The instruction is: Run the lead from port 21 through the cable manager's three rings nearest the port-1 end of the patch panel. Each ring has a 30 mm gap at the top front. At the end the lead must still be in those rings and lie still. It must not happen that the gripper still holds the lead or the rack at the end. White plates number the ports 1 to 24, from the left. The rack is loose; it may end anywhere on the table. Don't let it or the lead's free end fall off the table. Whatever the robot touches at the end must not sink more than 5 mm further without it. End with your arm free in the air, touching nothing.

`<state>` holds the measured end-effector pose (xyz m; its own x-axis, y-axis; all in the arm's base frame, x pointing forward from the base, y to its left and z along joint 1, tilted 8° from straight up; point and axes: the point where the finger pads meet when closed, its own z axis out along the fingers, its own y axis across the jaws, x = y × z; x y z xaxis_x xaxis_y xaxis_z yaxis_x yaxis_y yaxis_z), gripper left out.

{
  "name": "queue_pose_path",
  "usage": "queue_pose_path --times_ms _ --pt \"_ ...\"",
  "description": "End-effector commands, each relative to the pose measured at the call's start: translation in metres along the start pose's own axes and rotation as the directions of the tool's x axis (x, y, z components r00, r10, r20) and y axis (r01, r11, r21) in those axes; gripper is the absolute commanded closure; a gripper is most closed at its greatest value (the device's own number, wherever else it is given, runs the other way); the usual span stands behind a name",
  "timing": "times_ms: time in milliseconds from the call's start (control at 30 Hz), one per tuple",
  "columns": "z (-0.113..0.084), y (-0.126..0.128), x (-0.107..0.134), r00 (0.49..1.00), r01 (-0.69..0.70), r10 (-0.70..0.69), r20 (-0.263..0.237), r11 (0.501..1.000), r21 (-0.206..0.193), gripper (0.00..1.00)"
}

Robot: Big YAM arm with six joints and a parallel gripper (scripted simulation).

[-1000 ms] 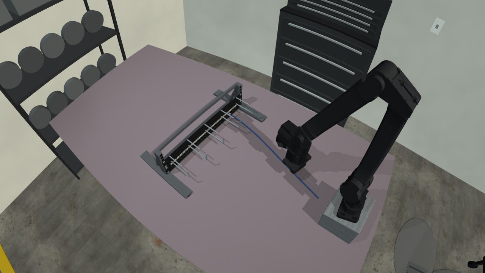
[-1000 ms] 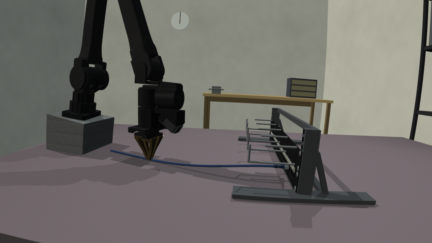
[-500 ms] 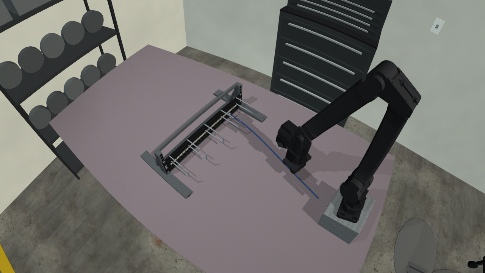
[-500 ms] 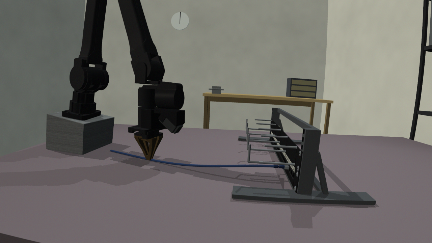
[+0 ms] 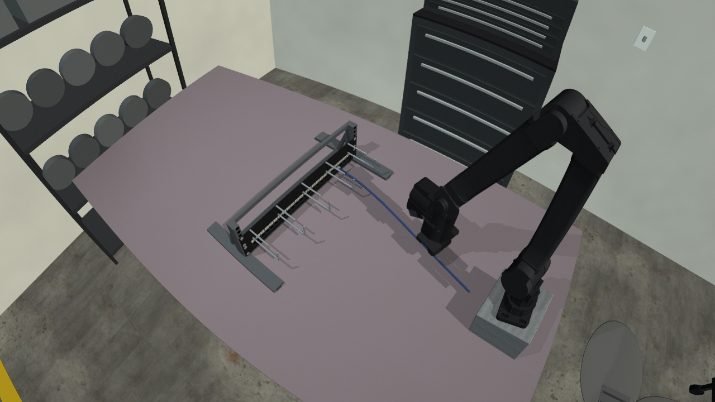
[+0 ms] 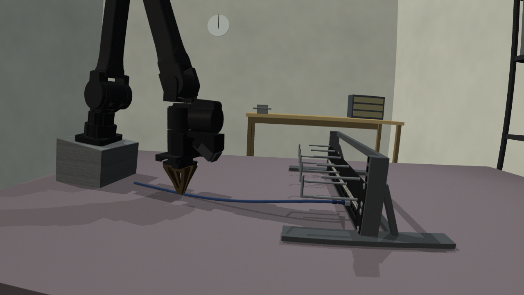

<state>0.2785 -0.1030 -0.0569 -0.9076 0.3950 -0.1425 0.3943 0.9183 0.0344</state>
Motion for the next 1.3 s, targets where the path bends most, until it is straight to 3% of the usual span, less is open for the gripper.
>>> queue_pose_path --times_ms 0,400,1267 --pt "0.002 0.002 -0.003 1.0 0.002 -0.002 0.01 1.0 0.003 1.0" --pt "0.001 0.002 -0.004 1.0 0.003 -0.003 0.014 1.0 0.003 1.0" --pt "-0.027 0.002 -0.021 0.999 0.003 -0.003 0.047 1.0 0.002 1.0"
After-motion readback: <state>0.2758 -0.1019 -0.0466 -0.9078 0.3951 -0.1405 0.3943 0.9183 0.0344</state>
